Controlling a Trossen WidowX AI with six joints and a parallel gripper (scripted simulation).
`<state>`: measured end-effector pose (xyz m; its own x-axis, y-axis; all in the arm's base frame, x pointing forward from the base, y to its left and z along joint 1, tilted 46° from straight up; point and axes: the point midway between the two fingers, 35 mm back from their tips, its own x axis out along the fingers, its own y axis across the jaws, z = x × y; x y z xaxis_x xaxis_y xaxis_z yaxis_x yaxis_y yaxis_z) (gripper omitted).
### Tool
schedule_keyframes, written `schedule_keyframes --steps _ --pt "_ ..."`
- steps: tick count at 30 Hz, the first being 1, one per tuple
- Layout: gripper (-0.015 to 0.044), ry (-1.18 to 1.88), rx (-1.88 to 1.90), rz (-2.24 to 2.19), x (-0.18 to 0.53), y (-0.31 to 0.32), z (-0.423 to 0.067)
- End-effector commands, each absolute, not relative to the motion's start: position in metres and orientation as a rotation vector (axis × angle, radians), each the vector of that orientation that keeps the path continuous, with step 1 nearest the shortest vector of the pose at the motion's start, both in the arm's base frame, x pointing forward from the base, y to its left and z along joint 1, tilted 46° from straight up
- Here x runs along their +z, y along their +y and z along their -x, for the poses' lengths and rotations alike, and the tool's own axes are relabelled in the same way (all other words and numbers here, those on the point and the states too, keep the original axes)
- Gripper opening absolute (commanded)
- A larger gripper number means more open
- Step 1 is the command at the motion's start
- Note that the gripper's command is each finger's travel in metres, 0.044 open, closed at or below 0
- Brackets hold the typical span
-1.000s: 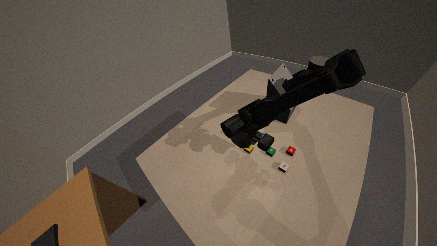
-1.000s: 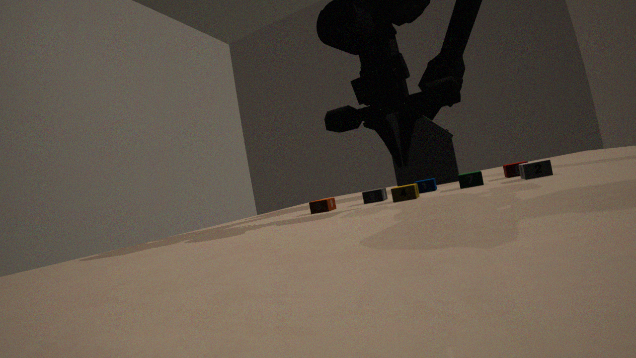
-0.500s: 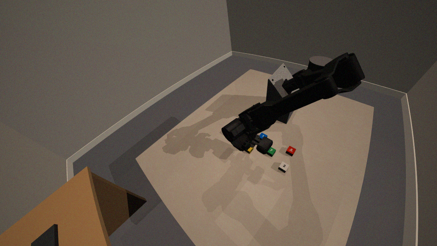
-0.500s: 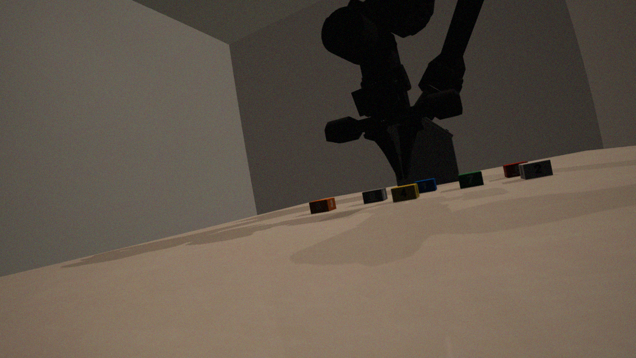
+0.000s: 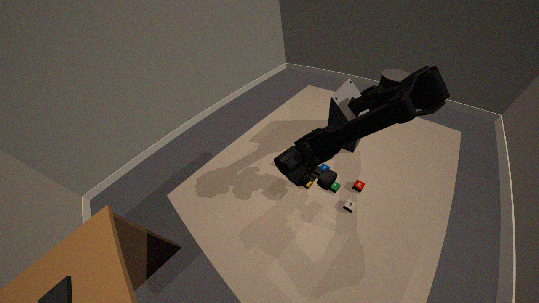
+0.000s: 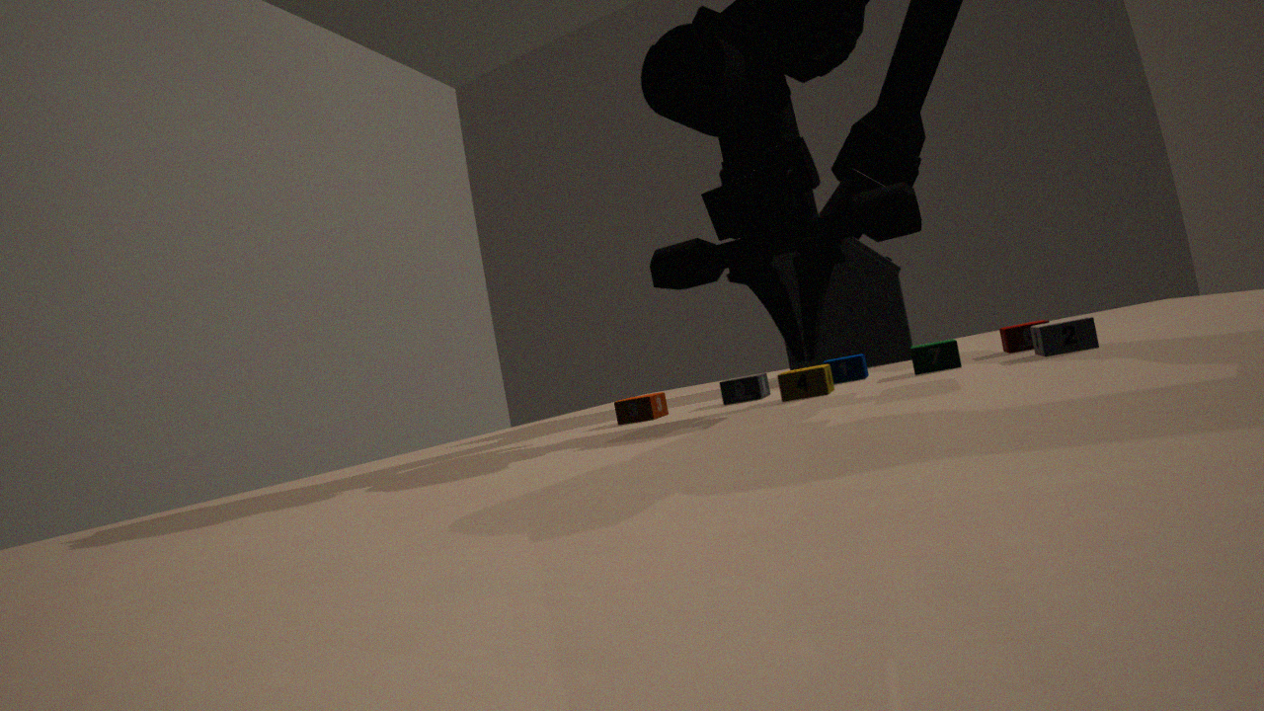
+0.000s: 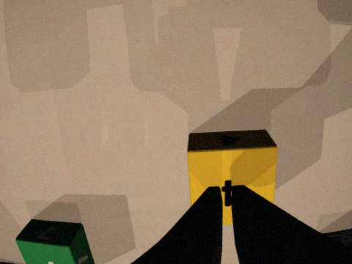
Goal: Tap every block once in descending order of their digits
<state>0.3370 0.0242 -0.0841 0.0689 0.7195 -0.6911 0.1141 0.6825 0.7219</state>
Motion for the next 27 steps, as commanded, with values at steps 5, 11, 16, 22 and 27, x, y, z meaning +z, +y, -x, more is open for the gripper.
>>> schedule_keyframes --steps 5,11,16,22,27 --pt "0.002 1.444 0.517 -0.73 -0.063 -0.001 -0.338" --pt "0.002 1.445 0.516 -0.729 -0.015 -0.049 -0.332" --pt "0.002 1.445 0.513 -0.727 -0.023 -0.058 -0.33" --pt "0.002 1.447 0.505 -0.72 -0.099 -0.132 -0.295" --pt "0.002 1.446 0.51 -0.722 -0.117 -0.146 -0.282"
